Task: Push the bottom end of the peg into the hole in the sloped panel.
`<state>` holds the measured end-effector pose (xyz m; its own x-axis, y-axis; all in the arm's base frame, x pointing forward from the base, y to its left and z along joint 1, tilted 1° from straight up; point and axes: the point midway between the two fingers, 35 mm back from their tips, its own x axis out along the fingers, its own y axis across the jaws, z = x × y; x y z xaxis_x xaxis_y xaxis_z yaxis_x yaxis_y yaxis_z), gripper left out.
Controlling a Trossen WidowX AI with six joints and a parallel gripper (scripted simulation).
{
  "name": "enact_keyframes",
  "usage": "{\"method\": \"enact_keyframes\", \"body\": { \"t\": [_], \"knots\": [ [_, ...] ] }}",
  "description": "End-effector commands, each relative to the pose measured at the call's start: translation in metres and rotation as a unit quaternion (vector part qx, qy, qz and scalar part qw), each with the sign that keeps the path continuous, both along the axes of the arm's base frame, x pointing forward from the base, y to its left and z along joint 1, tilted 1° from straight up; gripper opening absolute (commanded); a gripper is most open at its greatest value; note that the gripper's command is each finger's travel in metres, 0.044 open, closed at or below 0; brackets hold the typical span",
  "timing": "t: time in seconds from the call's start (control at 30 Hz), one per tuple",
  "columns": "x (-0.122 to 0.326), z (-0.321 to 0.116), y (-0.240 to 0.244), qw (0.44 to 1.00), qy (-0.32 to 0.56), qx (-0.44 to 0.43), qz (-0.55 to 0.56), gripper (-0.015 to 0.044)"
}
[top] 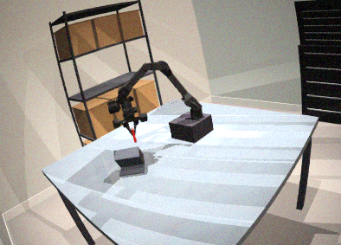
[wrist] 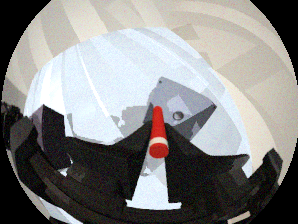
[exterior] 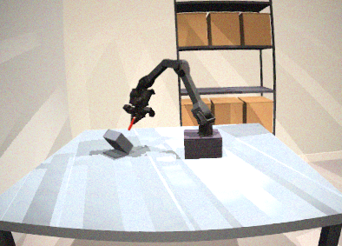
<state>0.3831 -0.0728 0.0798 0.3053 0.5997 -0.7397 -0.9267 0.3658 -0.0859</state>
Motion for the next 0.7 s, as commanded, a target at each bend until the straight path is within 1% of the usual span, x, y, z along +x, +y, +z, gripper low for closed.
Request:
{"method": "enact_keyframes", "body": {
  "t": [0.0, 0.67],
  "knots": [
    [0.001, 0.001, -0.008, 1.0, 0.001, 0.011, -0.017, 0.0],
    [0.001, 0.007, -0.043, 0.995, -0.004, 0.052, -0.082, 0.0]
  ]
}}
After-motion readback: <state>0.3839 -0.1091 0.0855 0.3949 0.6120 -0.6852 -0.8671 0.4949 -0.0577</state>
